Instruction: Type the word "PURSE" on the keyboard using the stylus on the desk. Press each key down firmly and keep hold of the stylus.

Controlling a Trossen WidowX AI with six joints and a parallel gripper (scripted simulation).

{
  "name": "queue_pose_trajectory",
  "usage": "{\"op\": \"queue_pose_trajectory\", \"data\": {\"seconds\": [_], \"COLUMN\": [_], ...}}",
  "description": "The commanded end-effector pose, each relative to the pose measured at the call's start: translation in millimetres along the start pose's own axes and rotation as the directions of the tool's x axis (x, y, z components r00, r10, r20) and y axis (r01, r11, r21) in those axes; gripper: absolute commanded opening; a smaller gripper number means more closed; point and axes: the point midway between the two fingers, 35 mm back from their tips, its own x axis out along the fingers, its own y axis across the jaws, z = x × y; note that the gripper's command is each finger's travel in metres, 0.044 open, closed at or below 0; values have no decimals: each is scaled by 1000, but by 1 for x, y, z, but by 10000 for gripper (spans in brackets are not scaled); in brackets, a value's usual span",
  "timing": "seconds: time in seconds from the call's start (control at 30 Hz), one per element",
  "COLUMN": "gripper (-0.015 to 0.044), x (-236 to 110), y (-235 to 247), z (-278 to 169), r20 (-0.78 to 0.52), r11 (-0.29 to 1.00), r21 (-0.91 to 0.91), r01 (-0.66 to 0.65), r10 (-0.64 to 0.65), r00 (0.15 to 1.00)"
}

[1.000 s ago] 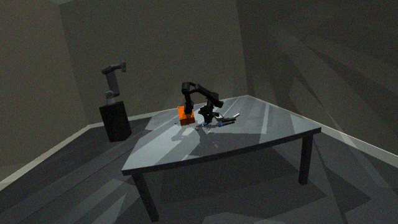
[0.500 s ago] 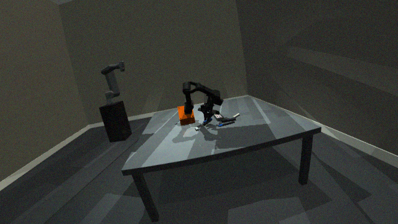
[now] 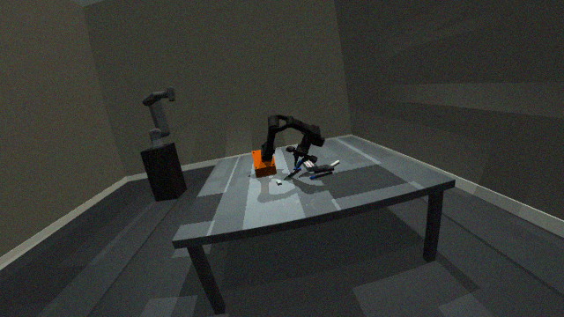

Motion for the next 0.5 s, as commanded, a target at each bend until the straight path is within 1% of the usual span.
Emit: {"op": "queue_pose_trajectory", "data": {"seconds": [0.0,0.23,0.47], "gripper": [0,0,0], "x": [-11,-28,-49], "y": [4,6,8], "z": [-23,-60,-96], "r20": [-98,-241,-374], "r11": [986,914,791], "r21": [-160,-404,-611], "r01": [41,45,-36], "r10": [-57,-154,-249], "r00": [993,958,894]}}
